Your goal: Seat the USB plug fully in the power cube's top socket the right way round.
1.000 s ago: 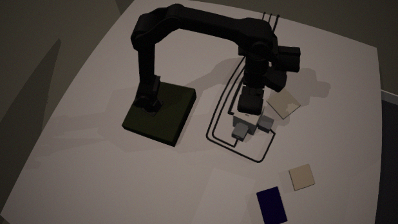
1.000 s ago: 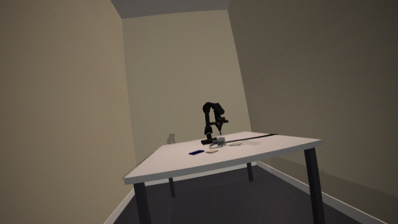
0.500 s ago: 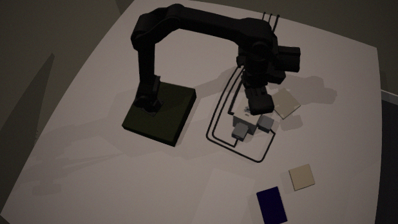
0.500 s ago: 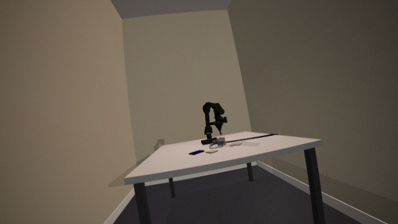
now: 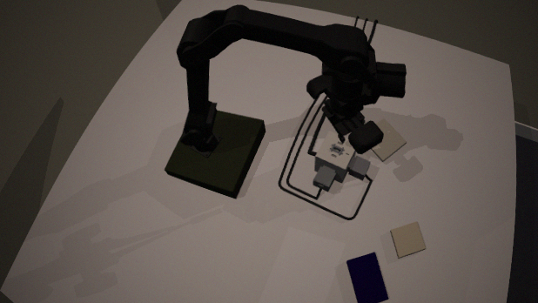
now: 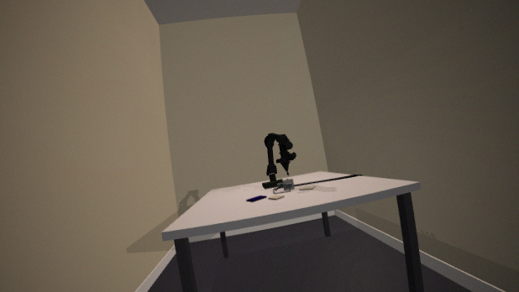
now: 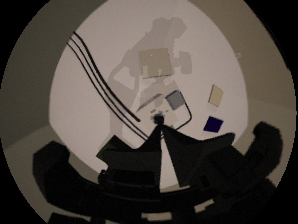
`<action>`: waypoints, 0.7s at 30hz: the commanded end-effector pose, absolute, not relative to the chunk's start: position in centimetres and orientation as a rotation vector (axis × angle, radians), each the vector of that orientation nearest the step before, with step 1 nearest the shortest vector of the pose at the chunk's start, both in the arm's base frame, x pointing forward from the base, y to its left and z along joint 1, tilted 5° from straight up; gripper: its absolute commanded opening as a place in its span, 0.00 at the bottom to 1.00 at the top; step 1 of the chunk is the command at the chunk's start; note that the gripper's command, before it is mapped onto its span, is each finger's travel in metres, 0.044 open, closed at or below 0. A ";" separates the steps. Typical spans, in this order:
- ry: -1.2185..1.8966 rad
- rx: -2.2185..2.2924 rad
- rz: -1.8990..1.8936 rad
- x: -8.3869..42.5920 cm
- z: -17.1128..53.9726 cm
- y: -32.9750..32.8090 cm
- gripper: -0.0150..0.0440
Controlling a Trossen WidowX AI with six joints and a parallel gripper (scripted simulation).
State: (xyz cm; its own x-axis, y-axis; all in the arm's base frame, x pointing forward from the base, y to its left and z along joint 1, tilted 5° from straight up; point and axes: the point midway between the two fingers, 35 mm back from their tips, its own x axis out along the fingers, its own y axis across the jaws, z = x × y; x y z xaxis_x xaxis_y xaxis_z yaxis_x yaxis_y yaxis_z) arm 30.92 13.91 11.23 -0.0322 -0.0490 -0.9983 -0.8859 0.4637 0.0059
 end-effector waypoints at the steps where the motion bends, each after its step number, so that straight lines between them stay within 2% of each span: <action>1: 1.414 -0.969 0.934 30.9 11.2 13.9 0.25; 21: 1.258 -1.249 1.231 30.9 11.2 13.9 0.25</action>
